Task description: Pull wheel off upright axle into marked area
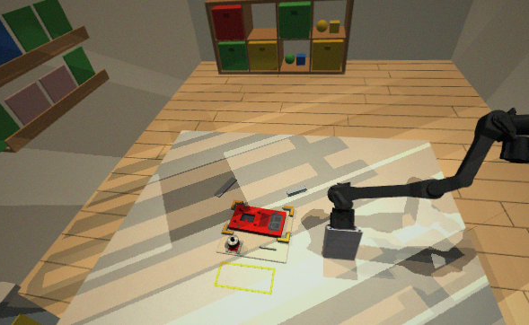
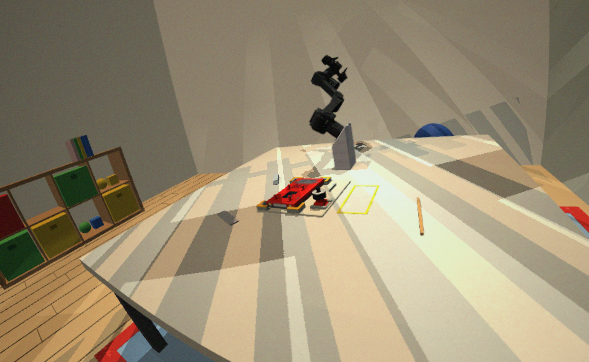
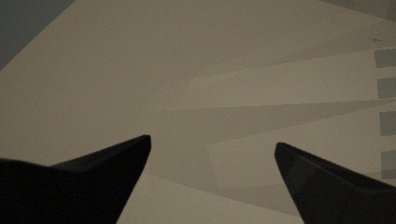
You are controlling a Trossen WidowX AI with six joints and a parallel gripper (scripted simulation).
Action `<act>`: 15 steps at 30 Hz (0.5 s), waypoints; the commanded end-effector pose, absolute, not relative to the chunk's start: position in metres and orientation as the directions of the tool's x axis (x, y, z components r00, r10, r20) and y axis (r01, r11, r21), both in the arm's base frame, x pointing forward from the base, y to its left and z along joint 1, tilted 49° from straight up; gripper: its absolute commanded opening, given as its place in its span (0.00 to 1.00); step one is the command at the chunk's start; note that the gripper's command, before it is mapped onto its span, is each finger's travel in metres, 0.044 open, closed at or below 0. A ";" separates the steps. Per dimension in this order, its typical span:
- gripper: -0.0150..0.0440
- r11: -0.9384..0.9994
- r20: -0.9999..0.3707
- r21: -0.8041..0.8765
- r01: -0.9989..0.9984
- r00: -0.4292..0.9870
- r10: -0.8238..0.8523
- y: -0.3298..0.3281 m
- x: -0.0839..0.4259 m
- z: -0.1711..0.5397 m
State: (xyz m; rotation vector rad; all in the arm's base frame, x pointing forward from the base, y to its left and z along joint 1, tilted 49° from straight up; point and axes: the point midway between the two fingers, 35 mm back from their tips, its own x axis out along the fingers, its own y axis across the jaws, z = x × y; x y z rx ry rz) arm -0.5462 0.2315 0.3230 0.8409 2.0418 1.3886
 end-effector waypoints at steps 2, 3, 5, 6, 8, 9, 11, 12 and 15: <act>0.84 0.280 -0.071 0.937 0.210 -0.670 0.739 0.231 -0.546 0.326; 0.80 0.281 -0.062 0.933 0.223 -0.673 0.737 0.230 -0.545 0.331; 0.76 0.286 -0.031 0.921 0.263 -0.682 0.731 0.227 -0.541 0.345; 0.76 0.289 -0.010 0.912 0.291 -0.688 0.726 0.226 -0.539 0.354; 0.76 0.296 0.036 0.889 0.349 -0.698 0.716 0.221 -0.533 0.374; 0.76 0.300 0.059 0.876 0.378 -0.702 0.710 0.219 -0.530 0.385; 0.76 0.307 0.107 0.849 0.430 -0.709 0.697 0.214 -0.524 0.405; 0.76 0.310 0.130 0.836 0.453 -0.712 0.690 0.211 -0.521 0.414; 0.76 0.321 0.200 0.792 0.519 -0.718 0.667 0.202 -0.510 0.442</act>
